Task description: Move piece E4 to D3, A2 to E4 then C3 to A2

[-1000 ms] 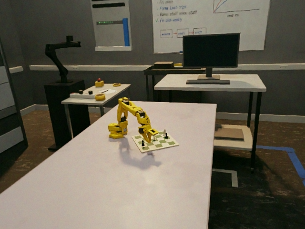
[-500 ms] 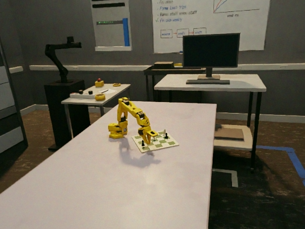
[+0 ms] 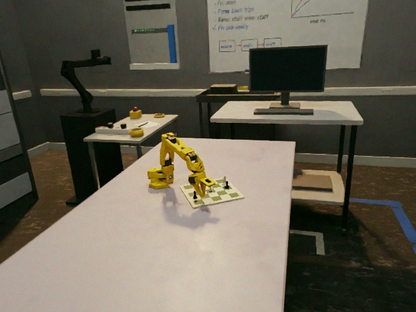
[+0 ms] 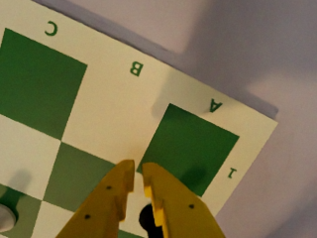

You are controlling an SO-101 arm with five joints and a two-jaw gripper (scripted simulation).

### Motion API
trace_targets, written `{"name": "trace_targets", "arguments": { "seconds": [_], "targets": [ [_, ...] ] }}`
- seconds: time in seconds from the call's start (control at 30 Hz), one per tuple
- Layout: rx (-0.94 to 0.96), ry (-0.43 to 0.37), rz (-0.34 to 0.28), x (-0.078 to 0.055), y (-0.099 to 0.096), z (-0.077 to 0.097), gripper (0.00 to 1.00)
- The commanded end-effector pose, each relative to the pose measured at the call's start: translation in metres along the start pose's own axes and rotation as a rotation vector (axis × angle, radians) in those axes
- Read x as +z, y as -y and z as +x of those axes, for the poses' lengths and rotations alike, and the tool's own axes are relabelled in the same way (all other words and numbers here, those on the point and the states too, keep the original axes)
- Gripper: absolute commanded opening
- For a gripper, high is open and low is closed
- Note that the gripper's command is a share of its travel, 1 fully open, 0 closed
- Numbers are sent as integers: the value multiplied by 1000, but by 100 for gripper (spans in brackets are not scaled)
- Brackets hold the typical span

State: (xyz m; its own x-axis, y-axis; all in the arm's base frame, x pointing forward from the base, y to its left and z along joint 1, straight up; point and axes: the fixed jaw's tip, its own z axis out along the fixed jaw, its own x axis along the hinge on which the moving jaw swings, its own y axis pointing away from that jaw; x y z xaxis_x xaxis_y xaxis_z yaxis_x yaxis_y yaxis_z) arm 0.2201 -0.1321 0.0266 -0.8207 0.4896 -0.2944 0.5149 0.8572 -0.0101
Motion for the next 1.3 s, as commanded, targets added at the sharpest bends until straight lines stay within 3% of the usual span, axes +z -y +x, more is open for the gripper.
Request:
{"name": "trace_targets", "arguments": {
  "seconds": [0.0,0.43,0.93,1.27],
  "targets": [
    [11,-9,2,1,3,3,0],
    [11,-9,2,-4,3,1,0],
    [11,-9,2,-58,3,-14,0],
    [11,-9,2,-66,3,-16,0]
  ]
}}
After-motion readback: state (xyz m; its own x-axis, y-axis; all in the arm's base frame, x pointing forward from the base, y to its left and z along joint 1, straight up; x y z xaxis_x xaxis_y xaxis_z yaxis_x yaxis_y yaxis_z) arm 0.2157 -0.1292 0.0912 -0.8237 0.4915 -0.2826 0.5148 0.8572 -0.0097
